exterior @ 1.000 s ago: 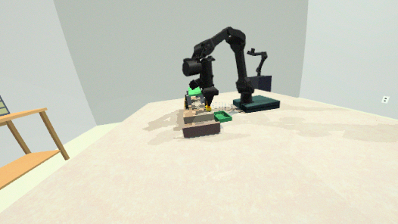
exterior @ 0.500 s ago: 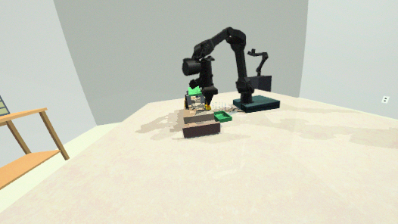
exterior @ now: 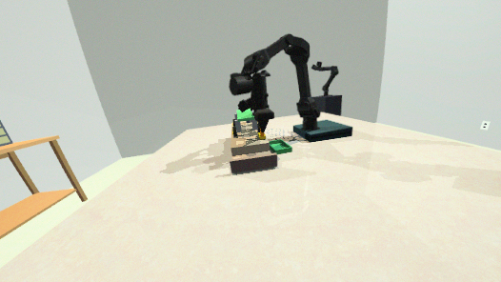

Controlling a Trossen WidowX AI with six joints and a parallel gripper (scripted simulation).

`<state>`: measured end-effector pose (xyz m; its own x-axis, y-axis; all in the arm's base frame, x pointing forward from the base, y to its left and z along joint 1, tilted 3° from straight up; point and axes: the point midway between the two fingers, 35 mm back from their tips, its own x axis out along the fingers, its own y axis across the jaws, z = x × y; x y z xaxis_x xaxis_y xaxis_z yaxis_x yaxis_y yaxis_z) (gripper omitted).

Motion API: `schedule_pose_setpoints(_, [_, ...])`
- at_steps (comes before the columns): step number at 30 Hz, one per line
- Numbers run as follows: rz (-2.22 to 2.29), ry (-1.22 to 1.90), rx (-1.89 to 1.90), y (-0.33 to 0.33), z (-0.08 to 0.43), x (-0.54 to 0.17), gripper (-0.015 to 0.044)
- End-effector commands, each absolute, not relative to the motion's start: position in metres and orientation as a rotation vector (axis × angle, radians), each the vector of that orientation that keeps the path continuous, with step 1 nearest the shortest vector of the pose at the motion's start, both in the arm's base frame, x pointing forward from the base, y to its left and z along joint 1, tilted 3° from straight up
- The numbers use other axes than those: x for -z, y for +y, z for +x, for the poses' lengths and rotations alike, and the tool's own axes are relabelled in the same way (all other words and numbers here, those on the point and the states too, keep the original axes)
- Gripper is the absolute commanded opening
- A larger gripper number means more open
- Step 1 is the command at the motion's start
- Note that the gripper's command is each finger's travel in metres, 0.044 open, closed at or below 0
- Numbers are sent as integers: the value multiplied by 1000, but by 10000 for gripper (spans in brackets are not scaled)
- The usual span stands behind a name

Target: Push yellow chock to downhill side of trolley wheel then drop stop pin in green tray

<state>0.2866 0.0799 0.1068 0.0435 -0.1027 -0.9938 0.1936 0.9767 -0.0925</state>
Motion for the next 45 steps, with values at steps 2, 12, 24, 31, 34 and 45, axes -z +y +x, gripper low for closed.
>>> schedule_pose_setpoints(2, [74,1511,228,80,287,-107,190])
schedule_pose_setpoints(12, [68,1510,232,83,285,-133,190])
schedule_pose_setpoints(24, [68,1510,231,87,284,-166,190])
schedule_pose_setpoints(31, [38,1510,196,82,287,-160,216])
schedule_pose_setpoints(34, [-12,1484,107,79,291,-169,190])
schedule_pose_setpoints(45, [-270,1461,-85,37,303,-181,190])
